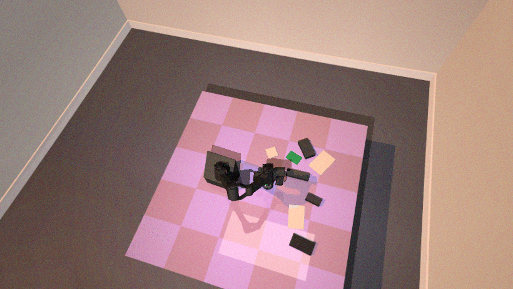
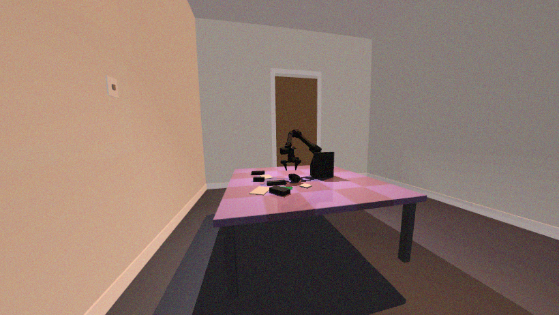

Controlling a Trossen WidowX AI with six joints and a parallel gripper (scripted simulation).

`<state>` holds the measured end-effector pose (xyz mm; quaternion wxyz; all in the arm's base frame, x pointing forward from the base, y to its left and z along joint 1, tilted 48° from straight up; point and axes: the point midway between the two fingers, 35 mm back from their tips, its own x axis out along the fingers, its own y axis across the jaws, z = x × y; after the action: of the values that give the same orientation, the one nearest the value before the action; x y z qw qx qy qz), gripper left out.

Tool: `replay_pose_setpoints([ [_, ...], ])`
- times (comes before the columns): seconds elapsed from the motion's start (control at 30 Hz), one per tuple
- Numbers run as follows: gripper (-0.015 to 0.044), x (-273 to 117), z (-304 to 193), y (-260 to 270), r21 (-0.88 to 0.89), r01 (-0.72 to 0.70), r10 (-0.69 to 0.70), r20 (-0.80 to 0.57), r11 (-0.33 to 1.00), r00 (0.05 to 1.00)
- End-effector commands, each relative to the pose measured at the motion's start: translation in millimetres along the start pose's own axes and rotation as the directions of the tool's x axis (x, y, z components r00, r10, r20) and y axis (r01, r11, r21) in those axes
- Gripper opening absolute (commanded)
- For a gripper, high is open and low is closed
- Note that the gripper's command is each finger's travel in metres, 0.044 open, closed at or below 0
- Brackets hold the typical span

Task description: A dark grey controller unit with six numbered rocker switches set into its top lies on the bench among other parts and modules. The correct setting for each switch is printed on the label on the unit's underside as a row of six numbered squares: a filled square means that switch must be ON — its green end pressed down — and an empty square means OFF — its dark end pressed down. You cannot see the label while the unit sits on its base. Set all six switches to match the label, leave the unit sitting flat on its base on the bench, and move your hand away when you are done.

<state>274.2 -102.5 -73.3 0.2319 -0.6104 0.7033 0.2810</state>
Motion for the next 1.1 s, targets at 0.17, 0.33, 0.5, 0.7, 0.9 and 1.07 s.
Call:
replay_pose_setpoints([
  [0.17,0.0309,15.0,41.7,36.9,0.019,-0.004,0.004,0.006,1.0,1.0],
  [0.33,0.0177,21.6,55.3,54.7,0.025,-0.005,0.004,0.005,1.0,1.0],
  [0.5,0.0046,21.6,55.3,54.7,0.025,-0.005,0.004,0.005,1.0,1.0],
  [0.7,0.0,21.6,55.3,54.7,0.025,-0.005,0.004,0.005,1.0,1.0],
  [0.9,0.0,21.5,55.4,54.4,0.025,-0.004,0.004,0.005,1.0,1.0],
  [1.07,0.0,21.2,54.7,53.8,0.02,-0.003,0.003,0.002,1.0,1.0],
])
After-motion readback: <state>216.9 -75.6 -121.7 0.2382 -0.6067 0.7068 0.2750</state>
